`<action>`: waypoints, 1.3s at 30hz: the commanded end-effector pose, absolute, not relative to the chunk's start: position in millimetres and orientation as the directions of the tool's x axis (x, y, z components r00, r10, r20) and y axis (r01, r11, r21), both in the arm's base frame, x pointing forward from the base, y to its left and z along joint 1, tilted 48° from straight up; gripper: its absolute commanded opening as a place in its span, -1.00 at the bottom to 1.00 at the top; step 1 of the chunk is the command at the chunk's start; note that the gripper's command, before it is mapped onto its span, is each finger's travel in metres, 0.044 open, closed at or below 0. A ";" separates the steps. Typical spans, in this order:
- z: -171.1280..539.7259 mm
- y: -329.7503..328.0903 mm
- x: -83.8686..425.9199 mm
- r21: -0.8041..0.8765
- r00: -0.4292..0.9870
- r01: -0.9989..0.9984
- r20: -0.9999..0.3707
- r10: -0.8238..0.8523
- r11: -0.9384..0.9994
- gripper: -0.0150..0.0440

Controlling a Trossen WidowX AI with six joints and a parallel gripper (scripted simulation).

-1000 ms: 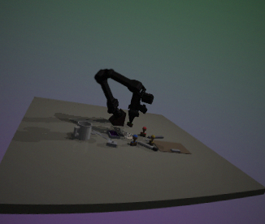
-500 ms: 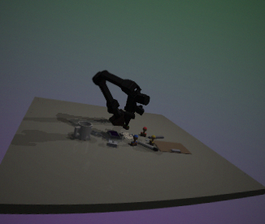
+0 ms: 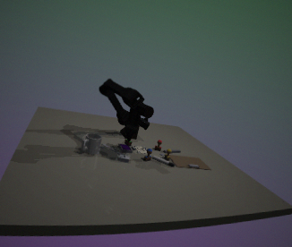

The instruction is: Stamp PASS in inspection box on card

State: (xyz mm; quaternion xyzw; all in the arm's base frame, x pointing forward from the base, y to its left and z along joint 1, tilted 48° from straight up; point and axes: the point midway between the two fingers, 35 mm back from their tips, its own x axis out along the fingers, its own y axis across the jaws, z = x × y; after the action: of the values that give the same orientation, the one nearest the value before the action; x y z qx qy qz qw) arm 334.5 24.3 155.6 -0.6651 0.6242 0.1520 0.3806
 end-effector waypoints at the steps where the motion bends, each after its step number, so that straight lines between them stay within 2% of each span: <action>1: 158.6 23.9 336.8 -0.317 0.182 -0.947 -0.675 -0.715 0.057 -0.49; 39: 117.9 -20.6 348.6 -0.319 0.184 -0.946 -0.673 -0.716 0.057 -0.49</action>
State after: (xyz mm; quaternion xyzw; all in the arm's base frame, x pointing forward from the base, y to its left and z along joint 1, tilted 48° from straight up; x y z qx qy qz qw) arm 348.7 -16.8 121.3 -0.6676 0.6209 0.1518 0.3818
